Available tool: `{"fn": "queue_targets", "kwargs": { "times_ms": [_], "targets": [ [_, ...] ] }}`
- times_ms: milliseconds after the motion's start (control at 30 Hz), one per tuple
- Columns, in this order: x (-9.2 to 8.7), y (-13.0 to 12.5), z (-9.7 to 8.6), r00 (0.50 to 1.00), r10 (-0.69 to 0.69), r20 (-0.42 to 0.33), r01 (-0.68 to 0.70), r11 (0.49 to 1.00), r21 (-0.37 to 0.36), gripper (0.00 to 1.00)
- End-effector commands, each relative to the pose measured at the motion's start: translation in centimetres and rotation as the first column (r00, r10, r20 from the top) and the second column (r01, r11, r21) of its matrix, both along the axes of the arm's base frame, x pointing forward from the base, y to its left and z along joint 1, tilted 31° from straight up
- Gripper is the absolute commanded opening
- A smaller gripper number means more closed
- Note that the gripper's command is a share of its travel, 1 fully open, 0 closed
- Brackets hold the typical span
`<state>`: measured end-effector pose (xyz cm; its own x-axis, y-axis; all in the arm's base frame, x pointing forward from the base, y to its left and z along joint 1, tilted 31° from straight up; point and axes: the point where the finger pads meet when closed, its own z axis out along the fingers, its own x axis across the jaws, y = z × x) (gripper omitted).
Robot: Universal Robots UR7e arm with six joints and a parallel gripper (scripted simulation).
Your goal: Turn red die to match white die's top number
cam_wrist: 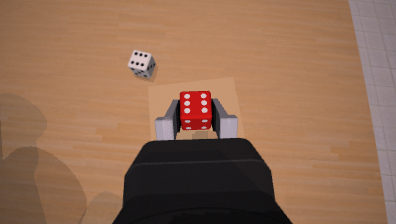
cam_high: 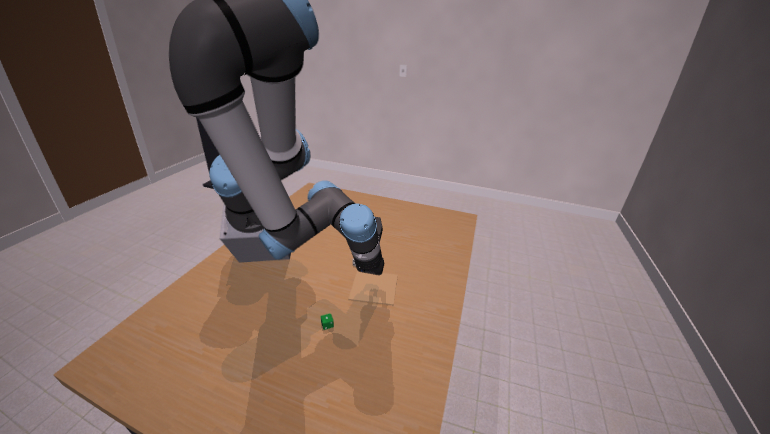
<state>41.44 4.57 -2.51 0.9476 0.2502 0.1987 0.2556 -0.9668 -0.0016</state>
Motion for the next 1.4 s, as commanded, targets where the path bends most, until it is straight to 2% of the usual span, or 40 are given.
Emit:
{"fn": "queue_targets", "kwargs": {
  "times_ms": [0, 133, 333, 400, 533, 1367],
  "targets": [
    [-0.01, 0.03, -0.04, 1.0, 0.007, -0.007, -0.007, 1.0, 0.018, 0.57],
    [-0.05, -0.01, -0.23, 0.999, 0.023, -0.029, -0.021, 0.997, 0.074, 0.57],
    [0.0, -0.15, -0.2, 0.997, 0.054, -0.056, -0.041, 0.979, 0.2, 0.57],
    [0.0, -0.15, -0.2, 0.997, 0.054, -0.056, -0.041, 0.979, 0.2, 0.57],
    [0.08, -0.24, -0.05, 0.996, 0.062, -0.059, -0.045, 0.968, 0.247, 0.57],
    [0.16, -0.35, -0.21, 0.996, 0.063, -0.059, -0.046, 0.966, 0.253, 0.57]
  ]
}}
